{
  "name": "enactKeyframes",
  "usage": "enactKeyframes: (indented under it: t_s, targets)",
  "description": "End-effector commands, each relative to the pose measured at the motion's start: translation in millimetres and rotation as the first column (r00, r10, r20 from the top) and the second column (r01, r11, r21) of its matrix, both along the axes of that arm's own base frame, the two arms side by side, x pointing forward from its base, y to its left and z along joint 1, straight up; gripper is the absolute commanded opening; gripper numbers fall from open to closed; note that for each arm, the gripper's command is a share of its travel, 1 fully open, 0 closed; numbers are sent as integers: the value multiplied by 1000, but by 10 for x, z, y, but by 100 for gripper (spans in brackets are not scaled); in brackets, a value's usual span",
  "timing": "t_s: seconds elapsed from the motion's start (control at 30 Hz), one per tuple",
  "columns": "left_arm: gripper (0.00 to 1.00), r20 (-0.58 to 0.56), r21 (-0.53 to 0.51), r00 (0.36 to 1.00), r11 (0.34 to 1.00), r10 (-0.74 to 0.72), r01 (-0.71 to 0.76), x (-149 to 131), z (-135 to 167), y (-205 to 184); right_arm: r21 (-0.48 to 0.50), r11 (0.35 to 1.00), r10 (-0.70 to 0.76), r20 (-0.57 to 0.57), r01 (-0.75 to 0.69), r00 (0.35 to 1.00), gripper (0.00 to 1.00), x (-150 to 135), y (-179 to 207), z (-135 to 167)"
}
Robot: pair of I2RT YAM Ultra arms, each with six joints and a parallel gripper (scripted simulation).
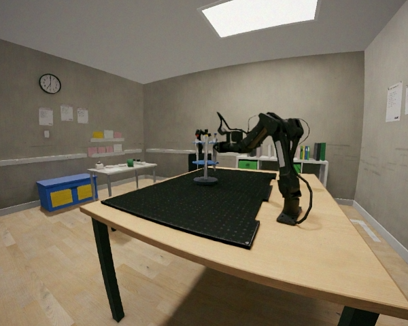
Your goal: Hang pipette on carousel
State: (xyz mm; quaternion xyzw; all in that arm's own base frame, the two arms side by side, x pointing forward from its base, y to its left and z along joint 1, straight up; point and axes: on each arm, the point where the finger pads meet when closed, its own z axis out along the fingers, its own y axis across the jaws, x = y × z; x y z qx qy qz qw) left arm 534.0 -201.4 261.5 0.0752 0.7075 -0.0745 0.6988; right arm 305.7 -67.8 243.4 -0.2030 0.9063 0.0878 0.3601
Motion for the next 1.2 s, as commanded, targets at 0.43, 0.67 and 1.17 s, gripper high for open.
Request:
enactKeyframes:
  t_s: [0.43, 0.67, 1.17]
  targets:
    - [12, 51, -19, 993, 994, 108, -107, 11, 279, 72, -5, 1000, 4, 38, -4, 999, 100, 34, -19, 95]
    - [12, 50, -19, 993, 994, 108, -107, 11, 279, 72, -5, 1000, 4, 38, -4, 999, 100, 34, -19, 95]
    - [12, 50, -19, 993, 994, 108, -107, 11, 279, 72, -5, 1000, 4, 38, -4, 999, 100, 34, -19, 95]
